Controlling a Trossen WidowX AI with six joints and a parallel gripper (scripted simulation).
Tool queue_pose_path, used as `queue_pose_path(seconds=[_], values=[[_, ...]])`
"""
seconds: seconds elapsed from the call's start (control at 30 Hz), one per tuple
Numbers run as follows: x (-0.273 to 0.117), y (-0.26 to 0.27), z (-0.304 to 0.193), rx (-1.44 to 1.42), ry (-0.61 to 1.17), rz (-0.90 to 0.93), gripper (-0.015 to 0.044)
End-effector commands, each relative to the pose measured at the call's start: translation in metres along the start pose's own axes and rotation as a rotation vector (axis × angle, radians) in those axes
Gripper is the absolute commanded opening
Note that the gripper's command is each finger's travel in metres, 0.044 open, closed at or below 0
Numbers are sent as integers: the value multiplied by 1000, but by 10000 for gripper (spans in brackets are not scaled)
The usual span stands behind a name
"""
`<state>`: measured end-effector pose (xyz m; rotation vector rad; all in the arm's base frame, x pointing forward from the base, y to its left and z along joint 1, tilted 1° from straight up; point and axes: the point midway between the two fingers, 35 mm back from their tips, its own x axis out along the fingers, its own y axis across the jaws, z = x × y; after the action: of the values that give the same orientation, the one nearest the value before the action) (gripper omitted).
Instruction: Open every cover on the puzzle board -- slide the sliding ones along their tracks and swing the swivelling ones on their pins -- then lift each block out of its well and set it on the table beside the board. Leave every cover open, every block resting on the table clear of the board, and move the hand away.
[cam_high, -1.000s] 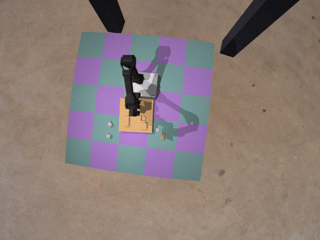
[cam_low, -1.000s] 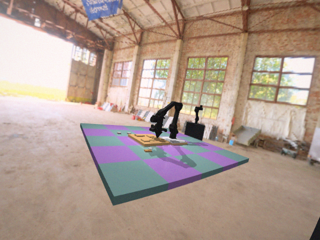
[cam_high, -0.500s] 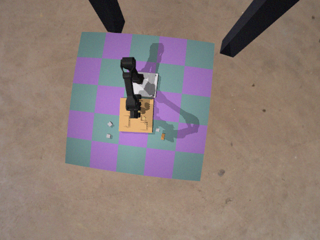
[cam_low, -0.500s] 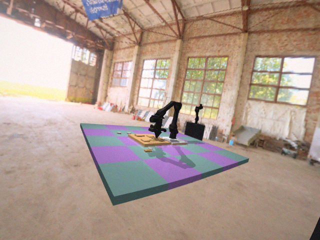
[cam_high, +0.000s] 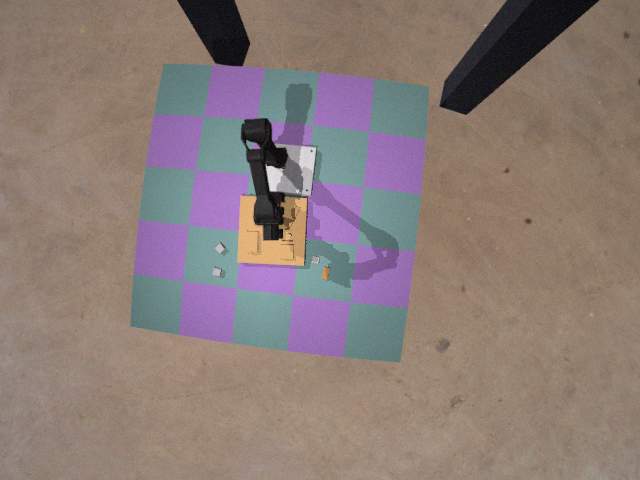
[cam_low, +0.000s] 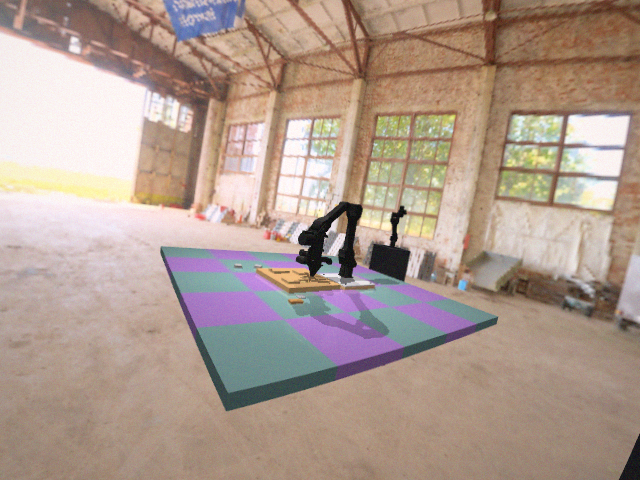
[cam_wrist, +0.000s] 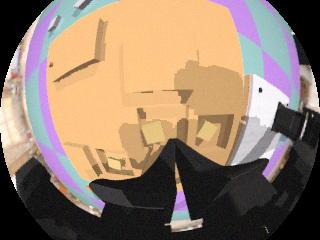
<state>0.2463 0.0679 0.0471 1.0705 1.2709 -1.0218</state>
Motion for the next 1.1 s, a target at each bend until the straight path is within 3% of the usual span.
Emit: queue_pose_path(seconds=[0.0,1.07], values=[[1,5,-3,2,0,-2,0],[-6,23,-27,2,2,-1,0]])
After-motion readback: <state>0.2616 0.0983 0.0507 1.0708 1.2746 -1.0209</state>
